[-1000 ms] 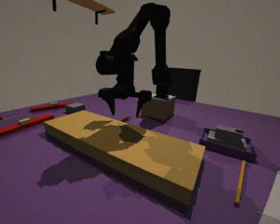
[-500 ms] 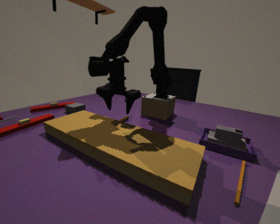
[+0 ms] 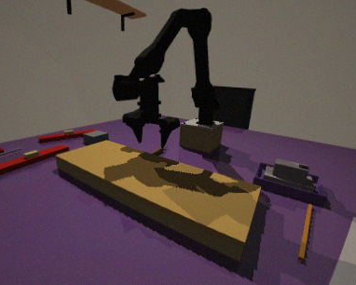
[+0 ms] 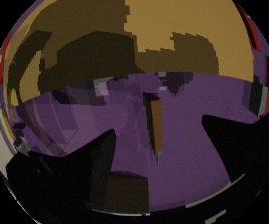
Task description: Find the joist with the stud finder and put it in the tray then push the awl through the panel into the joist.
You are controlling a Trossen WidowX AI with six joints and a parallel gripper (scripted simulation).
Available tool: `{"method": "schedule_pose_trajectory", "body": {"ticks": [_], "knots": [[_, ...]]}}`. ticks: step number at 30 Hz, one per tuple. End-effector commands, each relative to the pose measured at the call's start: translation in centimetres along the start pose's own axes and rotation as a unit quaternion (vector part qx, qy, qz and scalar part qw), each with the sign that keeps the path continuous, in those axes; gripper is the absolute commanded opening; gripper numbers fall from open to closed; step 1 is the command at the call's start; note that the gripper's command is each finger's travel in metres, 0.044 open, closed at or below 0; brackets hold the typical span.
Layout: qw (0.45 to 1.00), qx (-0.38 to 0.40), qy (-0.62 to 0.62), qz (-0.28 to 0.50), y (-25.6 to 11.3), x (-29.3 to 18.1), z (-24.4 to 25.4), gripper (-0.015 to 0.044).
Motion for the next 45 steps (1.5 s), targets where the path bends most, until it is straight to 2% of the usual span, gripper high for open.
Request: {"method": "schedule_pose_trajectory", "body": {"ticks": [1,25,40,45], "knots": [[1.0,-0.001,0.002,0.002,0.7,0.0,0.0,0.044],[1.0,0.0,0.002,0.003,4.2,0.1,0.0,0.044],[1.0,0.0,0.002,0.003,4.2,0.1,0.0,0.0046],[1.0,0.0,0.002,0.003,4.2,0.1,0.0,0.0013]]}}
Point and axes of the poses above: the point midway between the two fingers, 35 mm back from their tips, its own y axis out along the fingers, its own z axis across the jaws, x = y × z, the point moved 1 cm from there along -y, back along the fingers, and after that the axes turned 13 degrees about -y, right-handed, at the moved point
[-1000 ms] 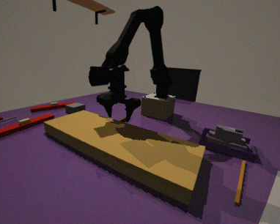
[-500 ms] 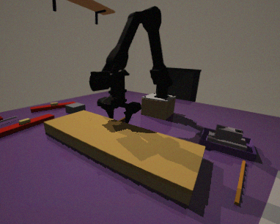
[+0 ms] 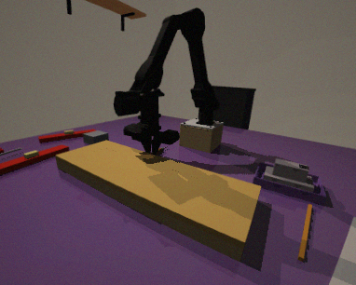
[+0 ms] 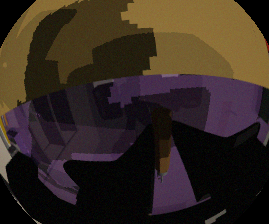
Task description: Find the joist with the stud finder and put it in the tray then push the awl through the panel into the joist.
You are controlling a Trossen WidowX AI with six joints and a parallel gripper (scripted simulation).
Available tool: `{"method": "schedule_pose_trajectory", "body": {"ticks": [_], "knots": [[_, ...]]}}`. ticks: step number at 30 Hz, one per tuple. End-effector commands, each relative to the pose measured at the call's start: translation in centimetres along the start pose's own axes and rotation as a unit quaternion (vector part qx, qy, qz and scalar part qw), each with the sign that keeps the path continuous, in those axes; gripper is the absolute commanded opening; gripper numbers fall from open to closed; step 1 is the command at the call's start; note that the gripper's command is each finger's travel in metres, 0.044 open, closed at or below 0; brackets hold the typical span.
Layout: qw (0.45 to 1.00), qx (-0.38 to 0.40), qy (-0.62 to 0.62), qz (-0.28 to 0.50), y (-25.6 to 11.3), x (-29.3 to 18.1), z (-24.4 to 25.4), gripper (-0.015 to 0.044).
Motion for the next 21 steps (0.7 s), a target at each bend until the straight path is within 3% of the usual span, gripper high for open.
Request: {"method": "schedule_pose_trajectory", "body": {"ticks": [1,21], "knots": [[1.0,-0.002,0.001,0.0,-0.1,0.0,-0.1,0.0],[1.0,-0.002,0.001,0.0,-12.2,-0.8,0.2,0.0]]}}
Point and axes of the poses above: the point midway between the two fingers, 35 mm back from their tips, its own y axis out along the fingers, its own z axis across the jaws, x = y × z, the point moved 1 cm from there along -y, back along the fingers, and after that the axes turned 13 degrees about -y, right-handed, at the moved point
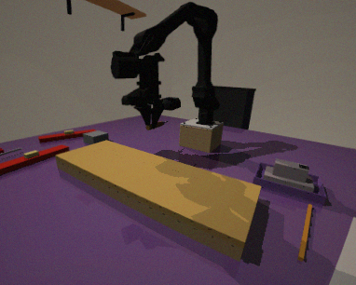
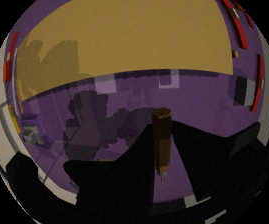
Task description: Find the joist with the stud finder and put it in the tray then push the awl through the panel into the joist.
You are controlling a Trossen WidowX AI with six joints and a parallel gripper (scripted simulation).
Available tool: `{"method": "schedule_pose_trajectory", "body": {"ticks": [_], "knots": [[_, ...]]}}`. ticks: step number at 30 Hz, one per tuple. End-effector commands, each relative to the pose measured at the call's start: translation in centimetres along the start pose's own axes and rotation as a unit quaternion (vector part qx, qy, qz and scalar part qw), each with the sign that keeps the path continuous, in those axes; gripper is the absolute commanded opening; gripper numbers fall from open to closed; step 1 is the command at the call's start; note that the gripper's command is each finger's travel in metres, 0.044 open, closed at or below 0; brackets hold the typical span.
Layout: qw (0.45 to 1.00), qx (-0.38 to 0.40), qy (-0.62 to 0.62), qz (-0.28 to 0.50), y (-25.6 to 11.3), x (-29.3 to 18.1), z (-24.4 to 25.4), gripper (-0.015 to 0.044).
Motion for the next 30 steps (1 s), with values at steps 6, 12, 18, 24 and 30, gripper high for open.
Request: {"method": "schedule_pose_trajectory", "body": {"ticks": [6,12,18,24,30], "knots": [[1.0,-0.011,-0.003,-0.006,-1.4,0.1,0.0,0.0],[0.996,-0.083,-0.024,-0.031,-0.6,3.2,-0.2,0.0],[0.986,-0.149,-0.038,-0.064,-0.2,6.4,0.3,0.0],[0.972,-0.206,-0.045,-0.105,-0.1,9.4,1.3,0.0],[0.956,-0.244,-0.053,-0.153,-0.6,12.1,3.2,0.0]]}}
Point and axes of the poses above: the point midway between the two fingers, 35 mm back from their tips, its own y axis out along the fingers, its own z axis across the jaws, x = y × z, the point moved 1 cm from there along -y, back along the fingers, and after that the axes turned 13 degrees about -y, right-handed, at the moved point
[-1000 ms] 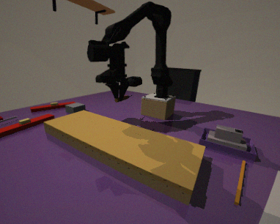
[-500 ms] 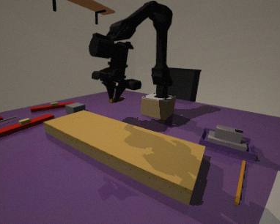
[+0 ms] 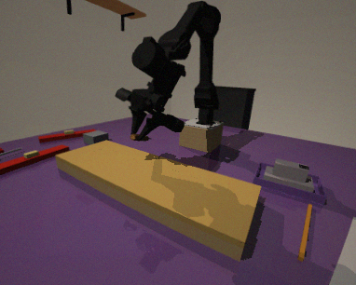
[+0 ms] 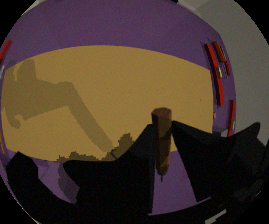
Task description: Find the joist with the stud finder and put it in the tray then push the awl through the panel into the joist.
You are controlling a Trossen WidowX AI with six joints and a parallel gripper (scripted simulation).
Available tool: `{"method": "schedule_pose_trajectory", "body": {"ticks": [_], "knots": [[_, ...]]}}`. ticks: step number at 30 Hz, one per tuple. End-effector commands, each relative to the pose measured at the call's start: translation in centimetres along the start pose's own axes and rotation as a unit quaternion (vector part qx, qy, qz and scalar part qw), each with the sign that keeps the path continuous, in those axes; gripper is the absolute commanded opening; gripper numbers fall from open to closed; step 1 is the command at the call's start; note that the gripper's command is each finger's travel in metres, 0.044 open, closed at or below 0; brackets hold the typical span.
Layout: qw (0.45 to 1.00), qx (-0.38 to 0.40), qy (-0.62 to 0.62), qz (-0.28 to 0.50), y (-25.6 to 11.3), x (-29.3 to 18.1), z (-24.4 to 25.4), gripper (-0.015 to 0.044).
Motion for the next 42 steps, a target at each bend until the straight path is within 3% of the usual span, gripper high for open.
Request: {"method": "schedule_pose_trajectory", "body": {"ticks": [1,23,42], "knots": [[0.999,-0.031,0.002,-0.031,-0.3,1.9,0.8,0.0],[0.943,-0.185,0.092,-0.26,-4.8,11.0,7.3,0.0],[0.835,-0.199,0.265,-0.44,-11.9,11.5,14.8,0.0]]}}
Point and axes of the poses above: the point midway between the two fingers, 35 mm back from their tips, its own y axis out along the fingers, its own z axis across the jaws, x = y × z, the point moved 1 cm from there along -y, back along the fingers, and after that the axes turned 13 degrees about -y, right-handed, at the moved point
